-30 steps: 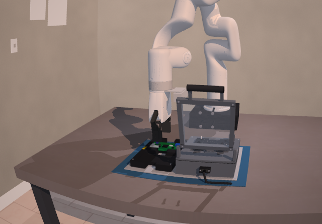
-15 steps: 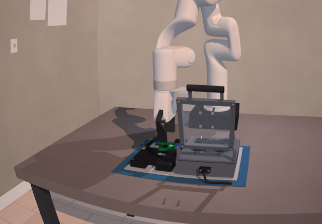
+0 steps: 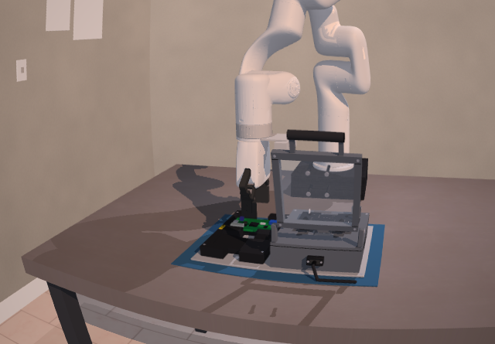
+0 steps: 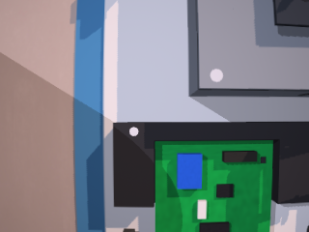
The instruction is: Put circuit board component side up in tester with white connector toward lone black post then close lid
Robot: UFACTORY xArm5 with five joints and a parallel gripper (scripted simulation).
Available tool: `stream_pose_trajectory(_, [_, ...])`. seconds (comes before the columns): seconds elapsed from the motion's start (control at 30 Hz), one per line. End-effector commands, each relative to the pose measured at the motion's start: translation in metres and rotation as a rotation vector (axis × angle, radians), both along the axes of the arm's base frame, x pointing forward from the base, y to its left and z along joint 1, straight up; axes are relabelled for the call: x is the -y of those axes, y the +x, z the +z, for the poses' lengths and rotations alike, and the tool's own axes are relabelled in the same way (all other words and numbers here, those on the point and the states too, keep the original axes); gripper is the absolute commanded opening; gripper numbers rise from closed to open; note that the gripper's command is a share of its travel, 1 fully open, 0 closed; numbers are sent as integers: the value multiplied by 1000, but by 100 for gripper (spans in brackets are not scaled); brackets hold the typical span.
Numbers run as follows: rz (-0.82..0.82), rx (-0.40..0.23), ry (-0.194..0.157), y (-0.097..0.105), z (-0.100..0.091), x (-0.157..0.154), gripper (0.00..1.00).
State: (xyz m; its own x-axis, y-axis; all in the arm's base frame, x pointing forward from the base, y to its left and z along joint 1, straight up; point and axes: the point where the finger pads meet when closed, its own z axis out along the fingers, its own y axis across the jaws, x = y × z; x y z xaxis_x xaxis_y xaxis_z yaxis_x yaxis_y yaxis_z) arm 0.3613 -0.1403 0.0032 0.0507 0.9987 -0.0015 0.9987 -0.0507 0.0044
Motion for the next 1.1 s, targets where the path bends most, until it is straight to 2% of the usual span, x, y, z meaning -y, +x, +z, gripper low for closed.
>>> stream_pose_trajectory(0.0, [0,3,-1,1,1,0,100])
stream_pose_trajectory(1.07, [0,3,-1,1,5,0,100])
